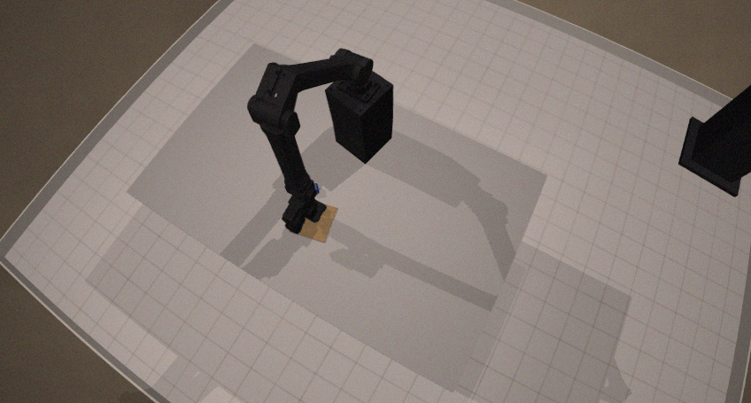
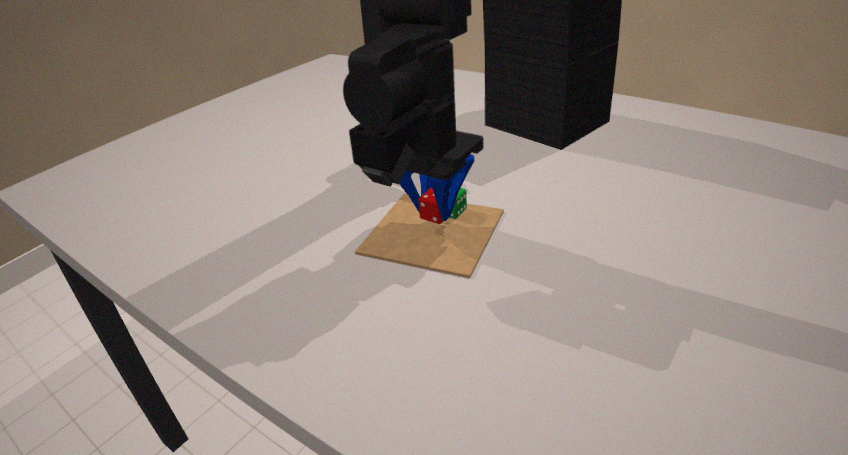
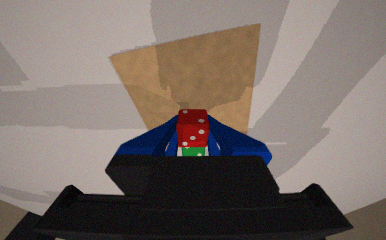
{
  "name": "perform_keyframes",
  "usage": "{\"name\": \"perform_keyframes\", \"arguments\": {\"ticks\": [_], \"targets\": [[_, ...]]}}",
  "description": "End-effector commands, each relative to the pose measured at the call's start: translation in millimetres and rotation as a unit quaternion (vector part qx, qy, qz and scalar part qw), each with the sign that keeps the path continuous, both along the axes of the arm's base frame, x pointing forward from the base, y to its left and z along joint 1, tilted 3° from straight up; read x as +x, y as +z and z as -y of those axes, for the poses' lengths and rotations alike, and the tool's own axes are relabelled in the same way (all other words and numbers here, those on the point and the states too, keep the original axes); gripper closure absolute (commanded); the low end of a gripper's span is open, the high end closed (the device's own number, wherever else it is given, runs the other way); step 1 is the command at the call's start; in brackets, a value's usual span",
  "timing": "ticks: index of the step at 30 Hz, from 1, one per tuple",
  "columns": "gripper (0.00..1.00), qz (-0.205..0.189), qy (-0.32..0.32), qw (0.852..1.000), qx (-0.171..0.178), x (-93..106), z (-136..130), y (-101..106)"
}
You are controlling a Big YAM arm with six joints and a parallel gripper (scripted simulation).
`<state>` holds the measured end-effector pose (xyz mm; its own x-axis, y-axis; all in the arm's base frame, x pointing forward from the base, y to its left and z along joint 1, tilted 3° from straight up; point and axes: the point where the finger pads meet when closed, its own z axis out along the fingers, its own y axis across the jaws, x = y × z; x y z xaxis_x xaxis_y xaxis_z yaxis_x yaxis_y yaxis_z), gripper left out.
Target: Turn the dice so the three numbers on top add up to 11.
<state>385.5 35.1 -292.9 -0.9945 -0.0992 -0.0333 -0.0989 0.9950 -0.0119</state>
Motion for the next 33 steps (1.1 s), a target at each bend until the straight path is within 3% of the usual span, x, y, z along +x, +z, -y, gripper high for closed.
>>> {"name": "perform_keyframes", "arguments": {"ticks": [1,7,10,33], "targets": [[0.74,0.016,-0.003,1.0,0.002,13.2,3,-3],[0.74,0.015,-0.003,1.0,0.002,12.2,3,-13],[0.74,0.02,-0.003,1.0,0.002,16.8,3,-2],[0.74,0.021,-0.003,1.0,0.002,17.5,3,-2]]}}
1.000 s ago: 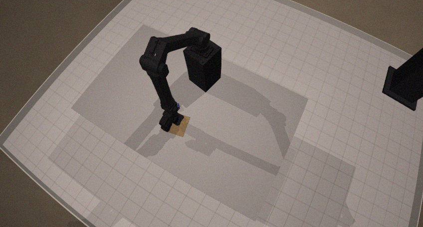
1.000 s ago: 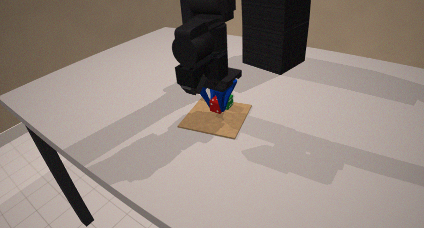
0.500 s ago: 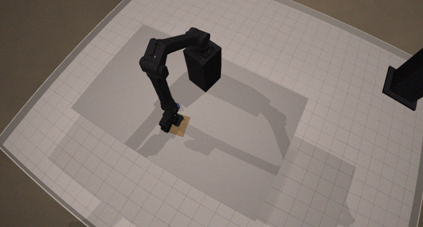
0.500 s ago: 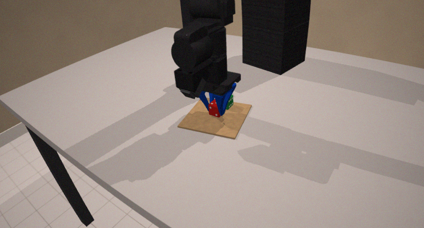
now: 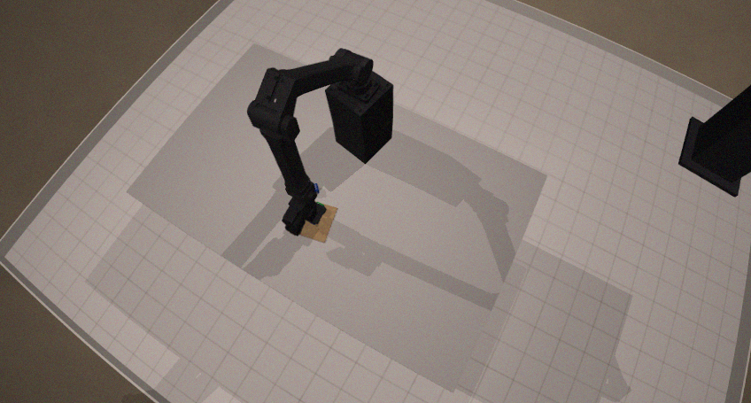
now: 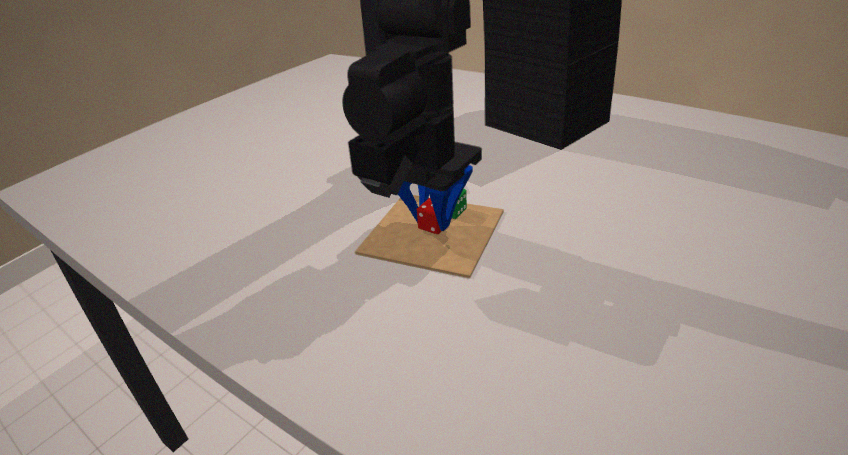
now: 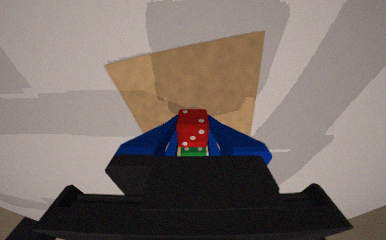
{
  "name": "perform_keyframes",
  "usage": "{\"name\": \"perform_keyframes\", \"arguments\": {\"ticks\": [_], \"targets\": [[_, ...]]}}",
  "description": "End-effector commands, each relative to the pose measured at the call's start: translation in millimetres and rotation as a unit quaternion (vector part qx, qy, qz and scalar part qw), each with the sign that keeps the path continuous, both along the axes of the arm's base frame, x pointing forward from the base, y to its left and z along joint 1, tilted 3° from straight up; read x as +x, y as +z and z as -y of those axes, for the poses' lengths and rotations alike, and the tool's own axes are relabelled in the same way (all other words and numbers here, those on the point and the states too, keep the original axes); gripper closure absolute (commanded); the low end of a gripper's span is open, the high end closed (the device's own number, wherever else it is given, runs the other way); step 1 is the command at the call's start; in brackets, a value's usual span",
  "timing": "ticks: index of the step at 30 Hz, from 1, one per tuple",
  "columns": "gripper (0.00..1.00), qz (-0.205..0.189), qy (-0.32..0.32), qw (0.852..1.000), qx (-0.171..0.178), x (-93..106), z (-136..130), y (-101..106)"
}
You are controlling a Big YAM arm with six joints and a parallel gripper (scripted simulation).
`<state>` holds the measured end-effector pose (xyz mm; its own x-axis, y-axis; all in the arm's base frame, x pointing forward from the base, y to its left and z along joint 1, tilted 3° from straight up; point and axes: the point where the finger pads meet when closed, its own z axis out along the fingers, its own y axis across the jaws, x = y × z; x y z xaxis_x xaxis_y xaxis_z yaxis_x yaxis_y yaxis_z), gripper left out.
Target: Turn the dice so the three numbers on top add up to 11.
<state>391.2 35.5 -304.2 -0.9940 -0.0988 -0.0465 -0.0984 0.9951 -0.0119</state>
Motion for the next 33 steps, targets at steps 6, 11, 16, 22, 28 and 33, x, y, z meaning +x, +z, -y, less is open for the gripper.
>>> {"name": "perform_keyframes", "arguments": {"ticks": [6,11,16,22,28,33], "targets": [[0.74,0.014,-0.003,1.0,0.001,11.8,3.3,9.0],[0.74,0.014,-0.003,1.0,0.001,11.8,3.3,9.0],[0.74,0.014,-0.003,1.0,0.001,12.1,3.6,9.0],[0.74,0.013,-0.002,1.0,0.001,13.8,4.2,9.2],[0.74,0.012,-0.002,1.0,0.001,14.7,4.1,9.2],[0.74,0.011,-0.002,1.0,0.001,13.1,4.2,9.1]]}}
